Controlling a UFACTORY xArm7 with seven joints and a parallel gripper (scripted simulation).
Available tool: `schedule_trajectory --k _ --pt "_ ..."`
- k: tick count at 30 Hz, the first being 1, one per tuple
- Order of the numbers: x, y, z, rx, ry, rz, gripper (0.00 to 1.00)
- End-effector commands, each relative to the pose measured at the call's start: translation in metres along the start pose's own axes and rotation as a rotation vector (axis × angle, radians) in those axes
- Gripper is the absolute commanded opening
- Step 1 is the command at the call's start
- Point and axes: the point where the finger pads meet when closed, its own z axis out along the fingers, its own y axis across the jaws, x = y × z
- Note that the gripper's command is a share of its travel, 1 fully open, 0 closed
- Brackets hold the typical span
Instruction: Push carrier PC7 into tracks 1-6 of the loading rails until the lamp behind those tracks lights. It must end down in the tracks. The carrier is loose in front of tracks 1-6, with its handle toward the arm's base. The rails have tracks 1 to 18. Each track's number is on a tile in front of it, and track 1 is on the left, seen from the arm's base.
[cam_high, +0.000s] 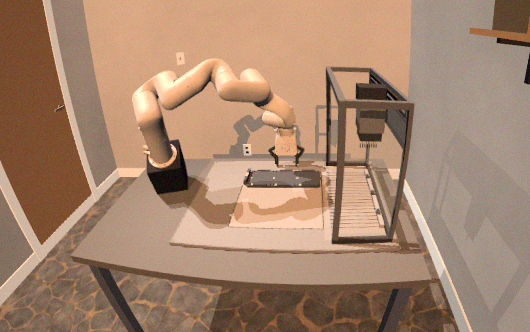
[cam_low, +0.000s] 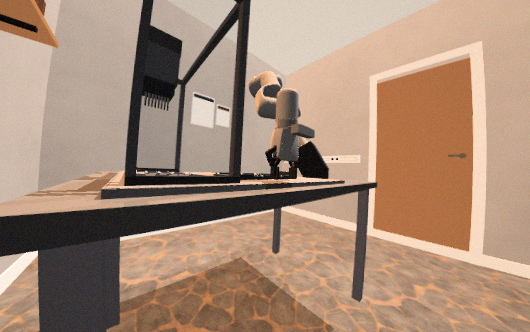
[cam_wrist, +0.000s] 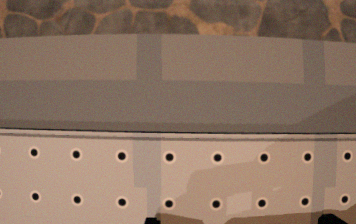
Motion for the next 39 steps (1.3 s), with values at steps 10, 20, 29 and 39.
schedule_trajectory --k 10,20,29,39 --pt "0.002 0.002 -0.02 -0.005 0.005 0.0 1.0" --pt "0.002 0.002 -0.033 -0.005 0.005 0.0 1.0" --pt "0.002 0.002 -0.048 -0.005 0.005 0.0 1.0" --pt "0.002 0.002 -0.062 -0.005 0.005 0.0 1.0"
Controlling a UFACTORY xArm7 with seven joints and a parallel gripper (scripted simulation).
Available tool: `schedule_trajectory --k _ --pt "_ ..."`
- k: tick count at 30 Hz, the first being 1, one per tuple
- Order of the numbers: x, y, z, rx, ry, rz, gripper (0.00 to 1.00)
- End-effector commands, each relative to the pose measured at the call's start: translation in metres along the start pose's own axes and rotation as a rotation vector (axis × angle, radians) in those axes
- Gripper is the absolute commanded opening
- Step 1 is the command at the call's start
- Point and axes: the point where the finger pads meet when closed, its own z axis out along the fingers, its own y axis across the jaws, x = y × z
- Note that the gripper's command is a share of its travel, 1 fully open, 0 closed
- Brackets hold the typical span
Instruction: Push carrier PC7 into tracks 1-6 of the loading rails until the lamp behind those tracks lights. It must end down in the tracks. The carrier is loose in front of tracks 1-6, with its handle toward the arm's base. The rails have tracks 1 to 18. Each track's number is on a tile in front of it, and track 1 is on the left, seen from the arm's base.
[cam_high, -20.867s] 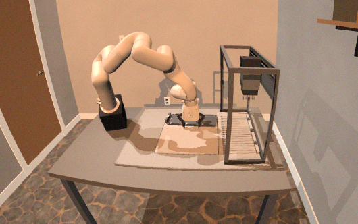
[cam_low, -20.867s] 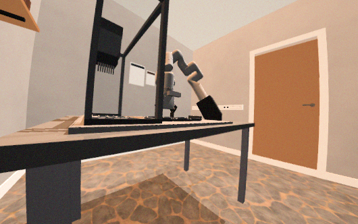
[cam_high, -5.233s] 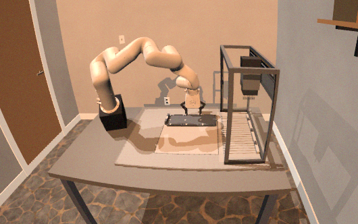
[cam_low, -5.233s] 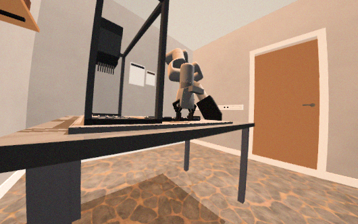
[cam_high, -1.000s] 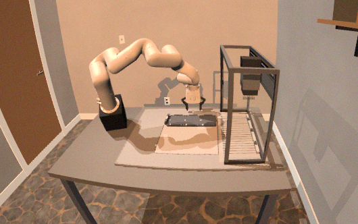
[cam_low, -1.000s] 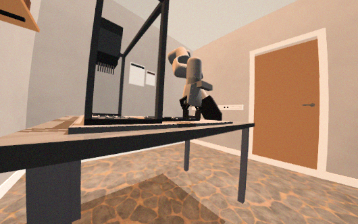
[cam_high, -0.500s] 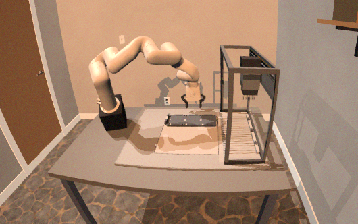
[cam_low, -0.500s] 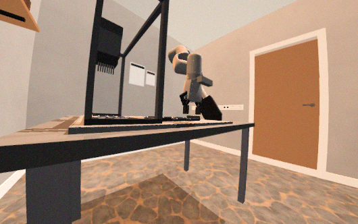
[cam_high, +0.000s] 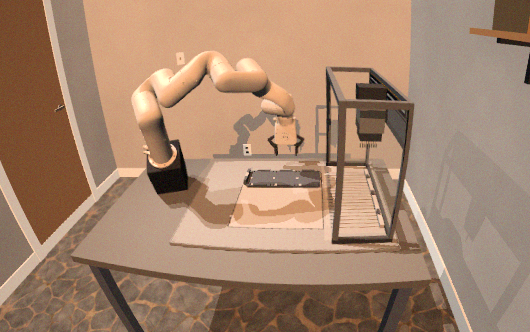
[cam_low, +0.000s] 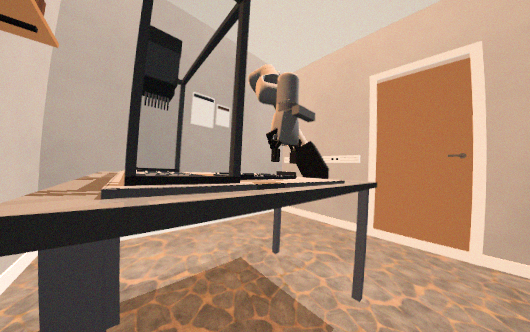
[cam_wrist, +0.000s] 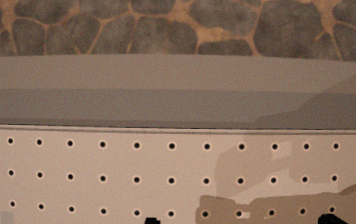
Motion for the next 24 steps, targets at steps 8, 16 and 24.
schedule_trajectory --k 8,16,24 --pt "0.002 0.002 -0.02 -0.004 0.005 0.0 1.0" --pt "0.002 0.002 -0.03 -0.004 0.005 0.0 1.0" --pt "0.002 0.002 -0.043 -0.004 0.005 0.0 1.0"
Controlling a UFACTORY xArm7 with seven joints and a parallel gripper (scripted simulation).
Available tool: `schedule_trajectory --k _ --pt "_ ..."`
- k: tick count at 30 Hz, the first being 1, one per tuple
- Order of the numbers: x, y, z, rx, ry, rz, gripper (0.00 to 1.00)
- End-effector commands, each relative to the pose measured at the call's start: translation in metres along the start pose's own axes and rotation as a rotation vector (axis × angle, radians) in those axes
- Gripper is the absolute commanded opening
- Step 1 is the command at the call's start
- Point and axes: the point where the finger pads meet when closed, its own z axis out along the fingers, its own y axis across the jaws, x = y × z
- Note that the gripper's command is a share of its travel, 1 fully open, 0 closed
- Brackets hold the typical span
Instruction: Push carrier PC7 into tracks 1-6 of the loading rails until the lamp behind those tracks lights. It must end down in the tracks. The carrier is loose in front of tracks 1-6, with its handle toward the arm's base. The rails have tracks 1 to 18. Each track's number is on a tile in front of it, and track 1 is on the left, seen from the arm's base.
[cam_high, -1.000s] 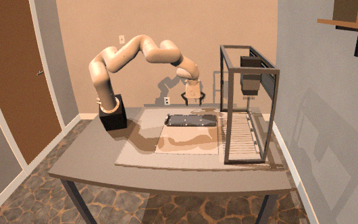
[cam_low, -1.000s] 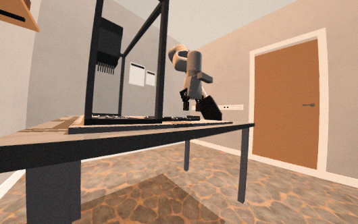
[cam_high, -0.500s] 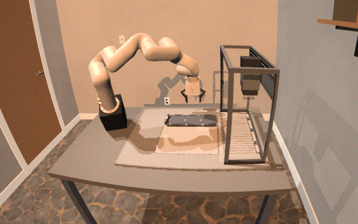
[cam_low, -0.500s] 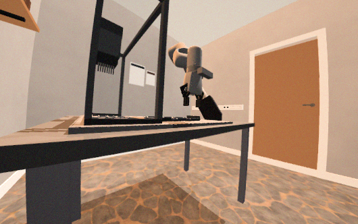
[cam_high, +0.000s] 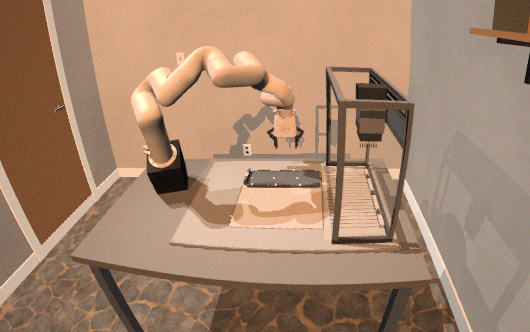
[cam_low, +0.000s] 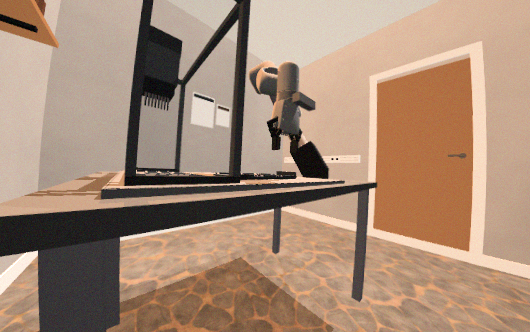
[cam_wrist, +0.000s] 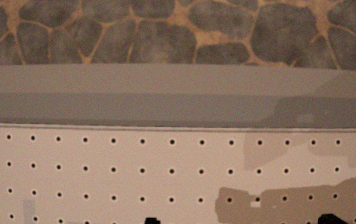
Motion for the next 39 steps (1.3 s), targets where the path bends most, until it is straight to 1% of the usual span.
schedule_trajectory --k 1,13,23,24,38,39 --pt "0.001 0.001 -0.008 -0.003 0.004 0.0 1.0" --pt "0.001 0.001 -0.024 -0.003 0.004 0.0 1.0" --pt "0.001 0.001 -0.024 -0.003 0.004 0.0 1.0" --pt "-0.001 -0.003 -0.024 -0.003 0.004 0.033 0.82" --pt "-0.04 -0.062 -0.024 -0.002 0.004 0.5 0.82" --pt "-0.04 -0.062 -0.024 -0.002 0.004 0.5 0.82"
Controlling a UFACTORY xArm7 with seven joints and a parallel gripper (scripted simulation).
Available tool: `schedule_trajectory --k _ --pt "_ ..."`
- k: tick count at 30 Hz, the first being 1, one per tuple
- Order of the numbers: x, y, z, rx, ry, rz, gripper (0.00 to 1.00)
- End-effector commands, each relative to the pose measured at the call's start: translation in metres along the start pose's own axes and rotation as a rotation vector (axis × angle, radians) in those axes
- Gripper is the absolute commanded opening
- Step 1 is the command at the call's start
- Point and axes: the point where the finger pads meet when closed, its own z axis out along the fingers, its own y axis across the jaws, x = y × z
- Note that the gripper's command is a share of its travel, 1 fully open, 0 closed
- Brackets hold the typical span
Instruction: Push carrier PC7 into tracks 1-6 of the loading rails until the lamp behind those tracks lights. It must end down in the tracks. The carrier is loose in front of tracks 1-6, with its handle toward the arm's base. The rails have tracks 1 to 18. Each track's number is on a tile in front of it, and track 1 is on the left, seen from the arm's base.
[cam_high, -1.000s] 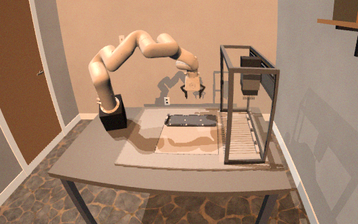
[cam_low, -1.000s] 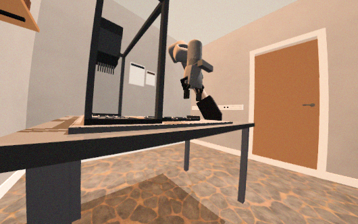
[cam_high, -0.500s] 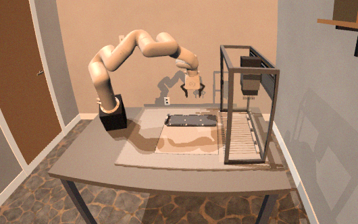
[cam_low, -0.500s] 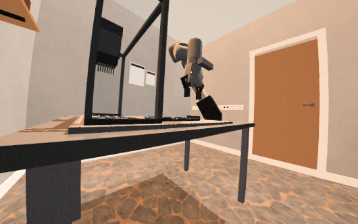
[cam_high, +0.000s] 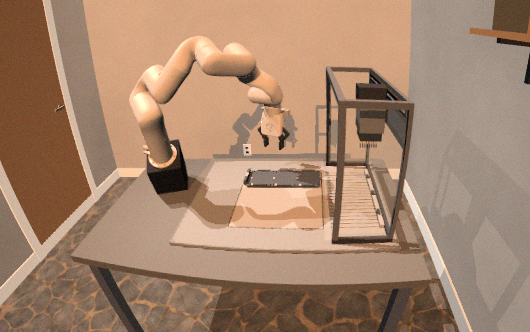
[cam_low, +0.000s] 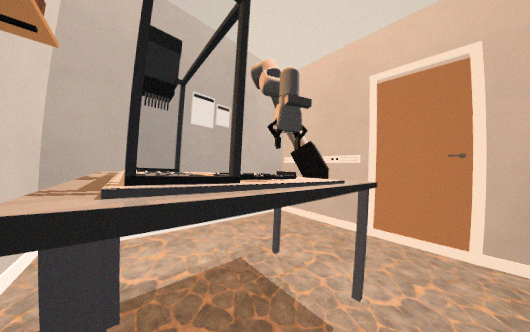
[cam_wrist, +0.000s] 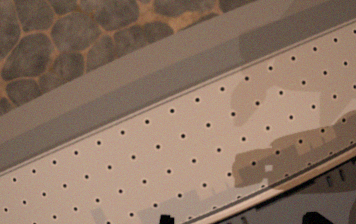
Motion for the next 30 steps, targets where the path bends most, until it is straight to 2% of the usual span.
schedule_trajectory --k 1,30 --pt "-0.007 -0.005 -0.003 -0.018 0.019 0.075 0.82" --pt "-0.122 -0.077 0.001 -0.009 0.025 0.975 0.82"
